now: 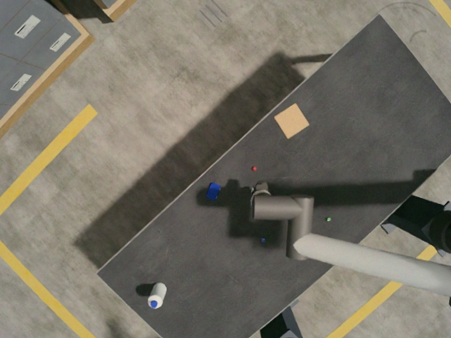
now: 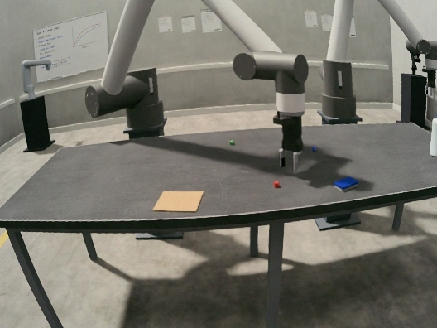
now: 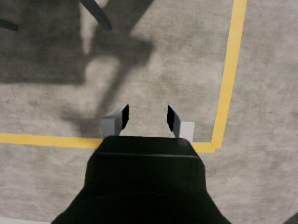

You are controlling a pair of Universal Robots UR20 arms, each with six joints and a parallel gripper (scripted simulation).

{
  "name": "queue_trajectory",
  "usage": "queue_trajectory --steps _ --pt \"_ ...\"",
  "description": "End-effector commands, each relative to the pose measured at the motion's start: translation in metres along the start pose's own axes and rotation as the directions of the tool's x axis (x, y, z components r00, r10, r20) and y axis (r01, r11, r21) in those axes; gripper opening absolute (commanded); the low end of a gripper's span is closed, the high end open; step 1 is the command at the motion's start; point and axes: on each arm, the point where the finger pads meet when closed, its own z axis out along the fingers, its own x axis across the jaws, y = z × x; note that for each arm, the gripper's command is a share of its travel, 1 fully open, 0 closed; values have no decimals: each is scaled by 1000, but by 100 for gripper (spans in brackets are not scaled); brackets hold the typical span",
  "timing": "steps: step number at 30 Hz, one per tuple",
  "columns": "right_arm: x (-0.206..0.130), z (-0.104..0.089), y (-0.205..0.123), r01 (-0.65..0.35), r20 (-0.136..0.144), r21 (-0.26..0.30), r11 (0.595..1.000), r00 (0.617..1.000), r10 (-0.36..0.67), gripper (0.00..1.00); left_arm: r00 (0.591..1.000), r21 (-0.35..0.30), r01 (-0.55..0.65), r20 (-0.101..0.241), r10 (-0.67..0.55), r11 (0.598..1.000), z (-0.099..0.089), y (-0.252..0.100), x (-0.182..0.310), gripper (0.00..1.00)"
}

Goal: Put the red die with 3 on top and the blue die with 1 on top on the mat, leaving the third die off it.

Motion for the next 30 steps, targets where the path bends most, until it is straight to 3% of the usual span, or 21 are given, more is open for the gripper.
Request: queue_trajectory --steps 1,16,18,30 --pt "5 -1 34 -1 2 1 1000 1000 1 100 1000 -1 0 0 0 1000 -1 0 0 100" --pt "28 -1 165 -1 2 1 1000 1000 1 100 1000 -1 0 0 0 1000 -1 0 0 100" --pt "28 -1 165 -1 2 1 1000 1000 1 100 1000 -1 0 0 0 1000 -1 0 0 100" --pt "41 -1 240 -1 2 1 1000 1000 1 100 1000 -1 0 0 0 1000 -1 0 0 100"
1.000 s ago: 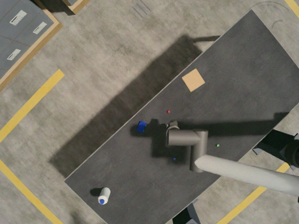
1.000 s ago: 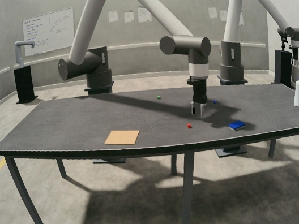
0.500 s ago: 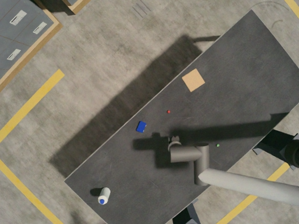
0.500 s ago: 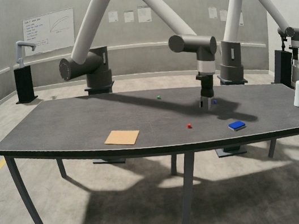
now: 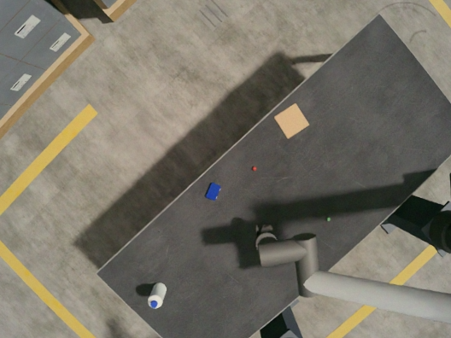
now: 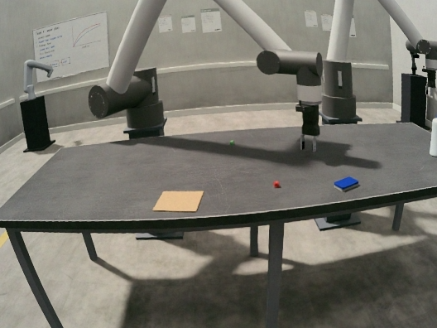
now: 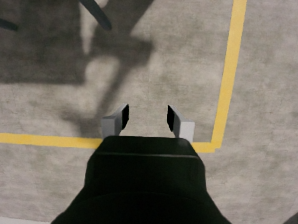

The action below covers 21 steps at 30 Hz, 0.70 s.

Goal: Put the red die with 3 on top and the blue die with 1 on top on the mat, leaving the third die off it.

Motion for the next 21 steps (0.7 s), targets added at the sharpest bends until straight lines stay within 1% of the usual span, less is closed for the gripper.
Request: queue_trajectory --steps 1,12,21 --pt "5 -1 32 0 2 0 1000 1000 0 100 1000 -1 0 0 0 1000 -1 0 0 100" --pt "9 -1 56 0 2 0 1000 1000 0 100 1000 -1 0 0 0 1000 -1 0 0 100" --pt "10 -1 60 0 2 0 1000 1000 0 100 1000 -1 0 0 0 1000 -1 0 0 100"
